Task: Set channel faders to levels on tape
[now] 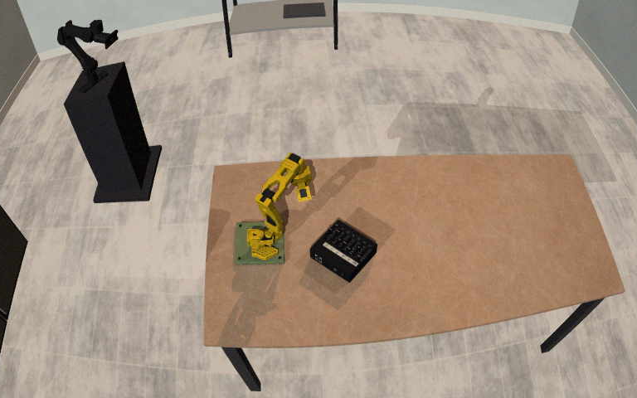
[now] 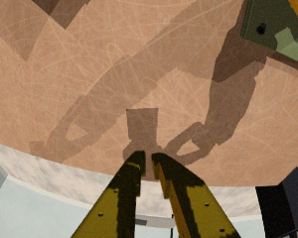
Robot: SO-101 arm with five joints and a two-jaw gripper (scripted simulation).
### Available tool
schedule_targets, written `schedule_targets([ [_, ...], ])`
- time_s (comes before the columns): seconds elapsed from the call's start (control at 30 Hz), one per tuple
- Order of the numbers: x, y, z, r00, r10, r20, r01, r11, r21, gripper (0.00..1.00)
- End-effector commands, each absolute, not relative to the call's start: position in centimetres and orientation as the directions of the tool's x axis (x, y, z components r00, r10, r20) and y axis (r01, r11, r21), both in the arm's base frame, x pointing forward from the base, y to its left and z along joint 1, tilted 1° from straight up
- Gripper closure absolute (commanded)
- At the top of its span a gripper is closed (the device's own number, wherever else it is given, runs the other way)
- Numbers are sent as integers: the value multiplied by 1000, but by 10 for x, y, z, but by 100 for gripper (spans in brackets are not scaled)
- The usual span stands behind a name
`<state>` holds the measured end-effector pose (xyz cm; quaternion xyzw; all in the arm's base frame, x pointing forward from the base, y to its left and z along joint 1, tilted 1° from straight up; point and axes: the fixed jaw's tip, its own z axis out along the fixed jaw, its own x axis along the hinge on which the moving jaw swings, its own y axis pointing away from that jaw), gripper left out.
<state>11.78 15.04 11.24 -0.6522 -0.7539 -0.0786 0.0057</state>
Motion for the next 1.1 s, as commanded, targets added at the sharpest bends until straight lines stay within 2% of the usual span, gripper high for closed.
schedule_targets([
  [0.0,112,152,113,-256,961,103,962,244,120,100],
  [0.57,102,158,113,-514,854,75,854,501,143,100],
  [1.07,97,161,113,-607,792,62,790,594,150,100],
])
